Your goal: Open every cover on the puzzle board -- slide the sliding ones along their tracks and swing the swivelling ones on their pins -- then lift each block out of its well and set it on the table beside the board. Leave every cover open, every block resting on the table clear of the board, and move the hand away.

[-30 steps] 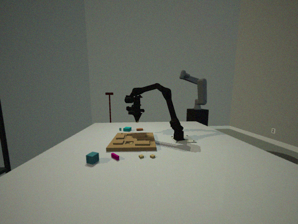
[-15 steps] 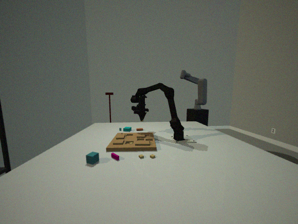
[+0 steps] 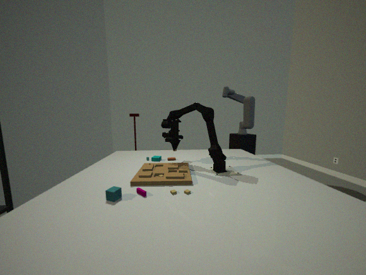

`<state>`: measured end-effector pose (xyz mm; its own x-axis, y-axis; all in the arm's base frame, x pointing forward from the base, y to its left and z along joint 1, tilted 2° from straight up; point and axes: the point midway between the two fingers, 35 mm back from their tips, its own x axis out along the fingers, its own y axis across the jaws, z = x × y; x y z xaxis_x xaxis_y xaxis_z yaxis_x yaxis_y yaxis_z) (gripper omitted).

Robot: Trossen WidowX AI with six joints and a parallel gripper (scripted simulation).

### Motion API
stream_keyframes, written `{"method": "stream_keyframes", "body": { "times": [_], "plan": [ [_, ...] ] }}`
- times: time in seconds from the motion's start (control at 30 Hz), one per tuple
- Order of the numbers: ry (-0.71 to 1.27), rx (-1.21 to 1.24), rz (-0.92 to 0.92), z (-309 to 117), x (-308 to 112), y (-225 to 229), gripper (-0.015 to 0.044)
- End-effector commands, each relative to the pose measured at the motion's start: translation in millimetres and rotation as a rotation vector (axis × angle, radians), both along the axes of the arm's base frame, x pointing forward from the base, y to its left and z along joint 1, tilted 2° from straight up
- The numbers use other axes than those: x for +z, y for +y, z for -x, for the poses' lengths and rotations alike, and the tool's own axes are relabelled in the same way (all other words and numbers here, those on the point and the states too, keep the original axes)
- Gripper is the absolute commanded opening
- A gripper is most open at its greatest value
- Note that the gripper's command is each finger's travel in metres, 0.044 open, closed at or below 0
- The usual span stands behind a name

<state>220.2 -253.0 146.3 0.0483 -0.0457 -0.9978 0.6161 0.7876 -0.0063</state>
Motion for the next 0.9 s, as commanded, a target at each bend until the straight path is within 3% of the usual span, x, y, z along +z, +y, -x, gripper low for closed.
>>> {"method": "stream_keyframes", "body": {
  "times": [0.0,0.87],
  "plan": [
    [-0.001,0.005,-0.003,-1.0,-8.0,-0.6,0.0080],
    [-0.001,0.005,-0.003,-3.9,-50.7,-3.3,0.0080]
  ]
}}
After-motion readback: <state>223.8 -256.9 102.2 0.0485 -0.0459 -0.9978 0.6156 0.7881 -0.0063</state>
